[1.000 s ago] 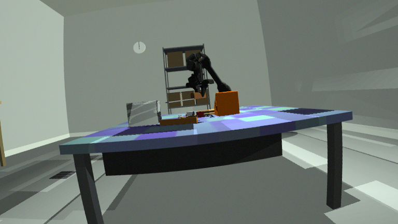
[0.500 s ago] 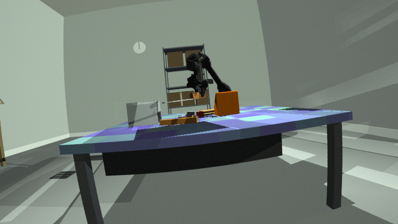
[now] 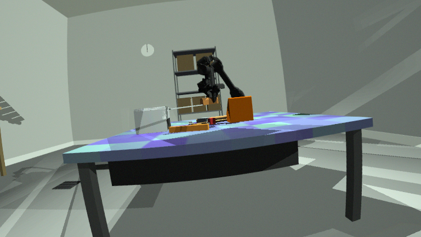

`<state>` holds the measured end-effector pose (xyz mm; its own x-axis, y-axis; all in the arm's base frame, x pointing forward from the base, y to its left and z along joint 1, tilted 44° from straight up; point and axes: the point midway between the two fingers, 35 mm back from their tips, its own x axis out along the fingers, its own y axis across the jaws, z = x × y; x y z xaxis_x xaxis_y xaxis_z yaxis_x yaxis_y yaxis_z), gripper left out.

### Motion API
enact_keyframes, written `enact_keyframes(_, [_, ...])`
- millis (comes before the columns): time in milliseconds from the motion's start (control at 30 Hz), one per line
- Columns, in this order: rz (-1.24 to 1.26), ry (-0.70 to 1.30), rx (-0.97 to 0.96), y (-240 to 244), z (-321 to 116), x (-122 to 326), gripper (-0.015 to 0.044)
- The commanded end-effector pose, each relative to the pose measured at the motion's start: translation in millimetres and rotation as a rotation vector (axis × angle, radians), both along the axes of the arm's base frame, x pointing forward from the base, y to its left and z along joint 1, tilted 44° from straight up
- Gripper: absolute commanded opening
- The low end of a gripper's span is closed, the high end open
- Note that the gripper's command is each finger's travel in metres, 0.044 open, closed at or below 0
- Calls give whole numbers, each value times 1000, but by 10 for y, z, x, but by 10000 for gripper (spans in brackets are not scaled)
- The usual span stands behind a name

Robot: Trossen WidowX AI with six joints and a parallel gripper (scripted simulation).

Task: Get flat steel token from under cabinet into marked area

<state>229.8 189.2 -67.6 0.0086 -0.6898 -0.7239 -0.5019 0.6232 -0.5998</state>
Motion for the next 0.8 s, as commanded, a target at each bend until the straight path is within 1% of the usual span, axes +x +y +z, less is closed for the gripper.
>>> enact_keyframes(0, [-18,-26,9,24,14,4,0])
enact_keyframes(767, [-149,-150,11,21,17,1,0])
